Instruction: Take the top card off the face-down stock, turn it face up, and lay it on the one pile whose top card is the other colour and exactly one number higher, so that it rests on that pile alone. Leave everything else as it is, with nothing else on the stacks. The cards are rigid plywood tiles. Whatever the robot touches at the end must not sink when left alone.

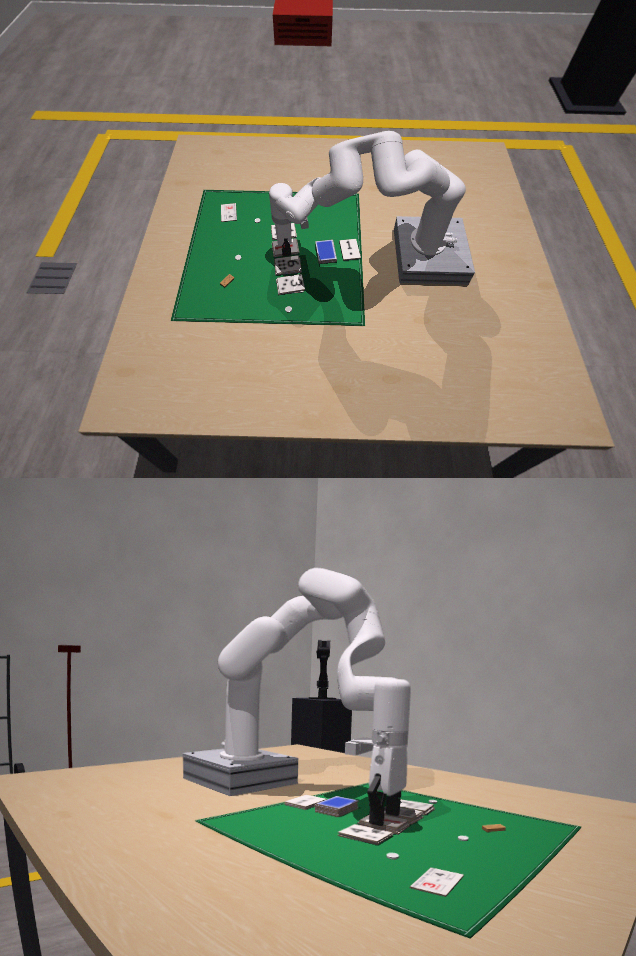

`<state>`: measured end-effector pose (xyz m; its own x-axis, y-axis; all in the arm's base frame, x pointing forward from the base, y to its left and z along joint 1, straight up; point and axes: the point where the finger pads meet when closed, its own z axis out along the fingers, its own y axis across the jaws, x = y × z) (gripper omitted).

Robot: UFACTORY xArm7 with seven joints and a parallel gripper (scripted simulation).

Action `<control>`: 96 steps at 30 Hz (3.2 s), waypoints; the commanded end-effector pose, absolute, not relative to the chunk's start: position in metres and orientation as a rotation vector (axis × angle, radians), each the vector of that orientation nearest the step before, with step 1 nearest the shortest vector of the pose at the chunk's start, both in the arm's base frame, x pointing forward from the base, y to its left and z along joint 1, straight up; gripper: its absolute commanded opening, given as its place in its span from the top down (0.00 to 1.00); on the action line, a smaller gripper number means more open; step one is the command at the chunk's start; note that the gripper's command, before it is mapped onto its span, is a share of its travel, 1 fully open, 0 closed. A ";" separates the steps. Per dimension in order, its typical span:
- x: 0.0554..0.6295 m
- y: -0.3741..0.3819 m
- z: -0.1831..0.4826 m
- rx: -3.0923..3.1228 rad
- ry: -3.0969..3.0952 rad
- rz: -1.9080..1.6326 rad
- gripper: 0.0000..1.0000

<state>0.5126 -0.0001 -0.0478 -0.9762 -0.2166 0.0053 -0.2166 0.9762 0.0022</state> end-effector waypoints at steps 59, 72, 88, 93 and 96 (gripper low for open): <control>0.514 0.000 0.053 0.342 -3.122 -0.002 0.13; 0.514 0.000 0.054 0.342 -3.122 -0.002 0.00; 0.514 0.000 0.054 0.342 -3.122 -0.002 0.00; 0.514 0.000 0.054 0.342 -3.122 -0.002 0.00; 0.514 0.000 0.054 0.342 -3.122 -0.002 0.00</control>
